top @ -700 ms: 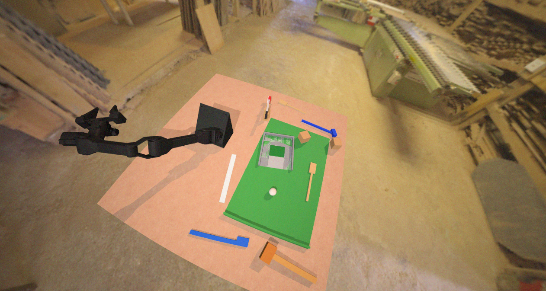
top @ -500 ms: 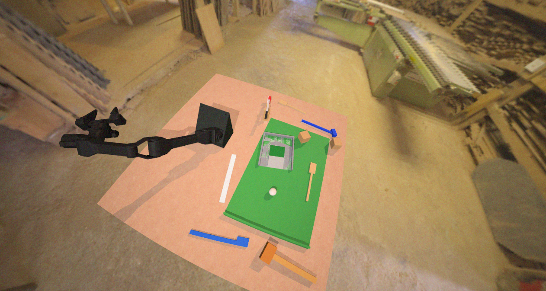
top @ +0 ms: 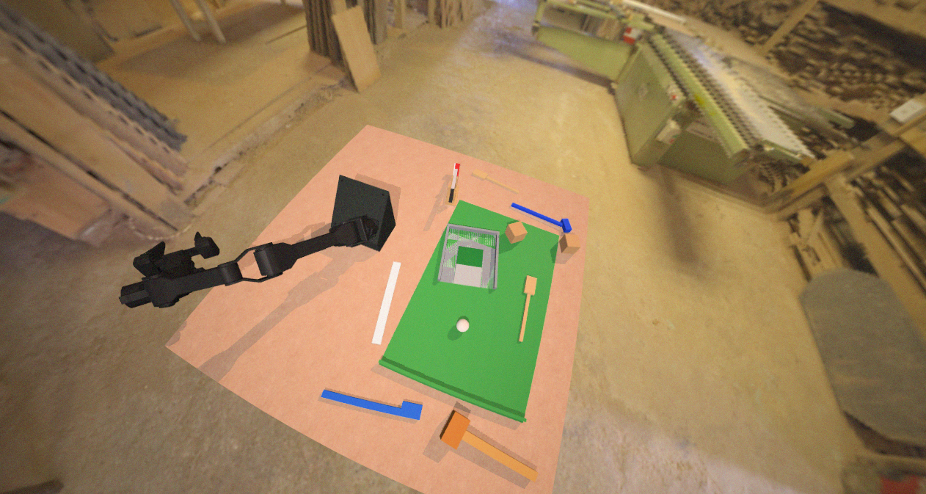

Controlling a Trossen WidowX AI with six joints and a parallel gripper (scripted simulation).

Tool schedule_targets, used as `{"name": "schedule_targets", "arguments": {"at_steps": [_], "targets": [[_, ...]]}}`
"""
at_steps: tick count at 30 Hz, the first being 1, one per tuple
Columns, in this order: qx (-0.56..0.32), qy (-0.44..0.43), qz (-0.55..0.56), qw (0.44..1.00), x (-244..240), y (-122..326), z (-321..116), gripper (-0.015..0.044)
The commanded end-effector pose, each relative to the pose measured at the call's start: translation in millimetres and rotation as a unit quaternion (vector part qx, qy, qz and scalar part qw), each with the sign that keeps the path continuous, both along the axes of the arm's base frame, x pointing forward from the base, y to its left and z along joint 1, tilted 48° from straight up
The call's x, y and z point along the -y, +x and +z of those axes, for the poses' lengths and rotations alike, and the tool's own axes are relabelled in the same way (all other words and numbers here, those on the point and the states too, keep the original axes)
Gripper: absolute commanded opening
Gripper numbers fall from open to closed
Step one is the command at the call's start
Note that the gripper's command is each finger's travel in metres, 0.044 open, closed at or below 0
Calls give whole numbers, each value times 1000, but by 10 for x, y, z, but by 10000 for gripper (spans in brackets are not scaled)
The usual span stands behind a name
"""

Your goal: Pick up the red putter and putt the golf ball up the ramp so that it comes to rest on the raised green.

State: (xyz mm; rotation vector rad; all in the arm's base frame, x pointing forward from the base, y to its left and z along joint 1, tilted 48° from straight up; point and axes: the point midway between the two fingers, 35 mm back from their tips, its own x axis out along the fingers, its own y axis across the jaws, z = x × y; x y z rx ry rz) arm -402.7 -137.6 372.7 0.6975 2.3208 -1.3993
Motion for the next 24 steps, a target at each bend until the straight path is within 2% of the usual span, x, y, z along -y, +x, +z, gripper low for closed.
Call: {"name": "schedule_targets", "arguments": {"at_steps": [1, 12, 24], "targets": [[-10, -31, 31, 999, 339, 137, -6, 440], [-32, -129, 148, 980, 1373, 837, 100, 440], [-19, -237, 273, 932, 2204, 1909, 212, 440]]}}
